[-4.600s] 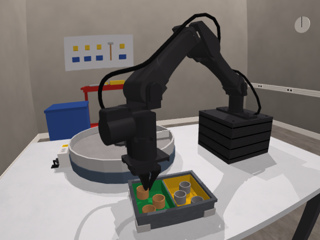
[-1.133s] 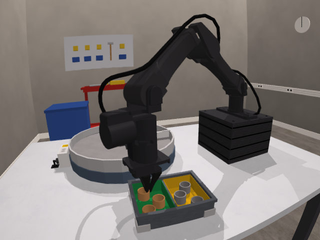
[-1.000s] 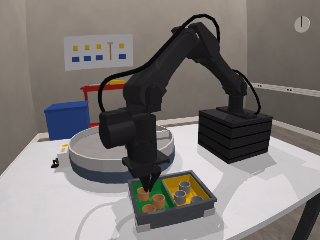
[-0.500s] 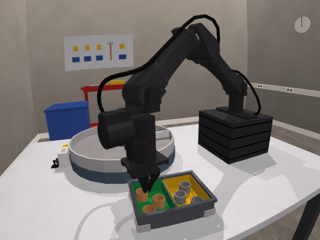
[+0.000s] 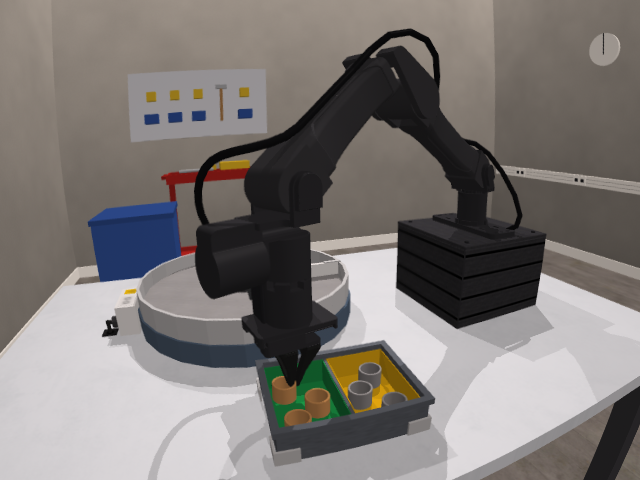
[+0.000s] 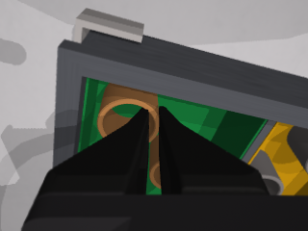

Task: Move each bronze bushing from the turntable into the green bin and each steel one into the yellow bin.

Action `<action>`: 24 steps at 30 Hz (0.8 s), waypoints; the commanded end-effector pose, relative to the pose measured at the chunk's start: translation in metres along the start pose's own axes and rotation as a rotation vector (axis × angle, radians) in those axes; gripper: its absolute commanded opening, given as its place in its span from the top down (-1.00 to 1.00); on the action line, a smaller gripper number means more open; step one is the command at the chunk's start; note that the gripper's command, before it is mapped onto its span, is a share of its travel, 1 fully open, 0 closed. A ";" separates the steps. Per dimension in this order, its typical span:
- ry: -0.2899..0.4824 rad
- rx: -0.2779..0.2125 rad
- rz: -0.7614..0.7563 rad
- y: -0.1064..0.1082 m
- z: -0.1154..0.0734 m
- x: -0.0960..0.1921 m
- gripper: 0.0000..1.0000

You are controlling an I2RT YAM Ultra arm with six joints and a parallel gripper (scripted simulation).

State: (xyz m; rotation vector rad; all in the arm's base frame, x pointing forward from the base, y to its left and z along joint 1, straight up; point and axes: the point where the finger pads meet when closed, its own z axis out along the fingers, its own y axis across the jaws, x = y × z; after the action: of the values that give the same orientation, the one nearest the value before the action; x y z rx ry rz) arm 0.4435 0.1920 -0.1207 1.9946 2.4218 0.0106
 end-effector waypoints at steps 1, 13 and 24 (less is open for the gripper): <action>-0.001 -0.015 -0.001 0.006 -0.007 0.004 1.00; -0.001 -0.015 -0.001 0.006 -0.007 0.004 1.00; -0.001 -0.016 -0.001 0.003 -0.008 0.004 1.00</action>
State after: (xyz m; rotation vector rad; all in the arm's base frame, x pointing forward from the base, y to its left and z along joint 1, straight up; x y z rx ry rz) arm 0.4435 0.1920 -0.1207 1.9946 2.4218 0.0106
